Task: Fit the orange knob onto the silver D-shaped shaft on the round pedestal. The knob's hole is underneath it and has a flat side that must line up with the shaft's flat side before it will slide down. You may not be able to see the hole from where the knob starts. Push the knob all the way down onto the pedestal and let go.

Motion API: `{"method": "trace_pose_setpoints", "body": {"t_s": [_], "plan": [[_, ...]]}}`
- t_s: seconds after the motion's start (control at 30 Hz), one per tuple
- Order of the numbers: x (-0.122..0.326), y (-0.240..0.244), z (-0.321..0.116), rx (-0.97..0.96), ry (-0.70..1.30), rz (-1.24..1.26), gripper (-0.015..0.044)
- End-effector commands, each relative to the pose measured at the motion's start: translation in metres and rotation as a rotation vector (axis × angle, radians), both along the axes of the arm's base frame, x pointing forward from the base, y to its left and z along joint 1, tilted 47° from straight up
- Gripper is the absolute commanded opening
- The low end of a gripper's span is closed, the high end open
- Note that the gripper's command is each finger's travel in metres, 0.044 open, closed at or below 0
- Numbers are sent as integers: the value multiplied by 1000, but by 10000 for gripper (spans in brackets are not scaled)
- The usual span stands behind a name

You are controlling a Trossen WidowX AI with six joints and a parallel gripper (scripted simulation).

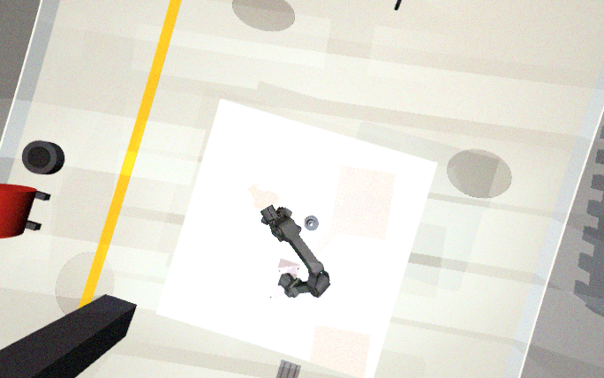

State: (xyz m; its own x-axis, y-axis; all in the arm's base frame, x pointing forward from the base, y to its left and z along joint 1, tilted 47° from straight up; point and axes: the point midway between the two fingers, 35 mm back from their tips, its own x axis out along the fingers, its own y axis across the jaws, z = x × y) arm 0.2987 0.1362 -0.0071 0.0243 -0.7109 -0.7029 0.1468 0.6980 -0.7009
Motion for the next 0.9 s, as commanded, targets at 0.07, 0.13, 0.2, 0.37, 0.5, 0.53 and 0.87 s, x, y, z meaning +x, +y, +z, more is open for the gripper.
{"method": "trace_pose_setpoints", "body": {"t_s": [0.07, 0.13, 0.2, 0.37, 0.5, 0.53, 0.87], "plan": [[6, -16, 11, 3, 2, 11, 0], [8, -21, 14, 4, 2, 11, 0], [10, -27, 17, 5, 2, 12, 0], [14, -40, 25, 6, 2, 13, 0], [16, -52, 31, 6, 2, 13, 0], [17, -55, 33, 6, 2, 13, 0], [21, -84, 48, 1, 1, 13, 0]]}}
